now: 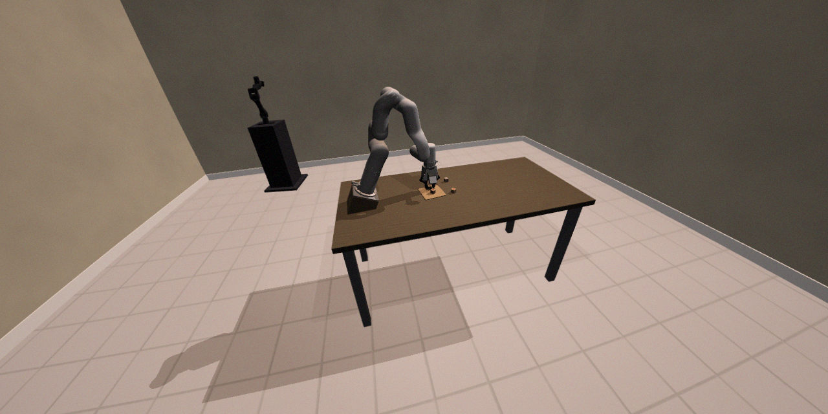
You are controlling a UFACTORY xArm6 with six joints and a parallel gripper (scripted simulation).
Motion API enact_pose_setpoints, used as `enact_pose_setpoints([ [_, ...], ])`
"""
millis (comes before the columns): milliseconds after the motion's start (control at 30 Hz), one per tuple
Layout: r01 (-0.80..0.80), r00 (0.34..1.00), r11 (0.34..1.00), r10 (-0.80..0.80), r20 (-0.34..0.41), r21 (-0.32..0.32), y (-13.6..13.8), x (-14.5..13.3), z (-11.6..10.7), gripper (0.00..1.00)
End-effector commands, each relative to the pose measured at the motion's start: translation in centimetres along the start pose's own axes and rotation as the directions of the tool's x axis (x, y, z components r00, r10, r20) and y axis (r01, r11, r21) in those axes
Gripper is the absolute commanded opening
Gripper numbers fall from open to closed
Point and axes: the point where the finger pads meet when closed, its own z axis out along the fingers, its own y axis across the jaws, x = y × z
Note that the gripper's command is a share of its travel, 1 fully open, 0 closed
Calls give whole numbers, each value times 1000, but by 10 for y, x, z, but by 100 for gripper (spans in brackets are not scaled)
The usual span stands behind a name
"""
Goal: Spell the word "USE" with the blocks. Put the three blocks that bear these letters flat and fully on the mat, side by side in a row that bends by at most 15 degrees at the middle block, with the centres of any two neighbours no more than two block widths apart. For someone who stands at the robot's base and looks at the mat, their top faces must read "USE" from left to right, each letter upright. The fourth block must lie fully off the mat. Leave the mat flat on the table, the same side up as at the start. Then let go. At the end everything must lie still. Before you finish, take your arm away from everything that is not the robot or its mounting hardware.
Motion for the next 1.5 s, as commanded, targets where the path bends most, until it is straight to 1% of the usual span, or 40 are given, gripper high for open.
enact_pose_setpoints([
  [0, 0, 1000, 1000, 0, 0, 3, -1, 0, -1, 42],
  [167, 0, 1000, 1000, 0, 0, 3, -1, 0, -1, 42],
  [300, 0, 1000, 1000, 0, 0, 3, -1, 0, -8, 42],
  [433, 0, 1000, 1000, 0, 0, 3, -1, 0, -23, 42],
  [667, 0, 1000, 1000, 0, 0, 3, -1, 0, -61, 42],
  [733, 0, 1000, 1000, 0, 0, 3, -1, 0, -61, 42],
  [833, 0, 1000, 1000, 0, 0, 3, -1, 0, -75, 42],
  [933, 0, 1000, 1000, 0, 0, 3, -1, 0, -85, 42],
  [1133, 0, 1000, 1000, 0, 0, 3, -1, 0, -91, 42],
  [1167, 0, 1000, 1000, 0, 0, 3, -1, 0, -91, 100],
  [1467, 0, 1000, 1000, 0, 0, 3, -1, 0, -91, 100],
])
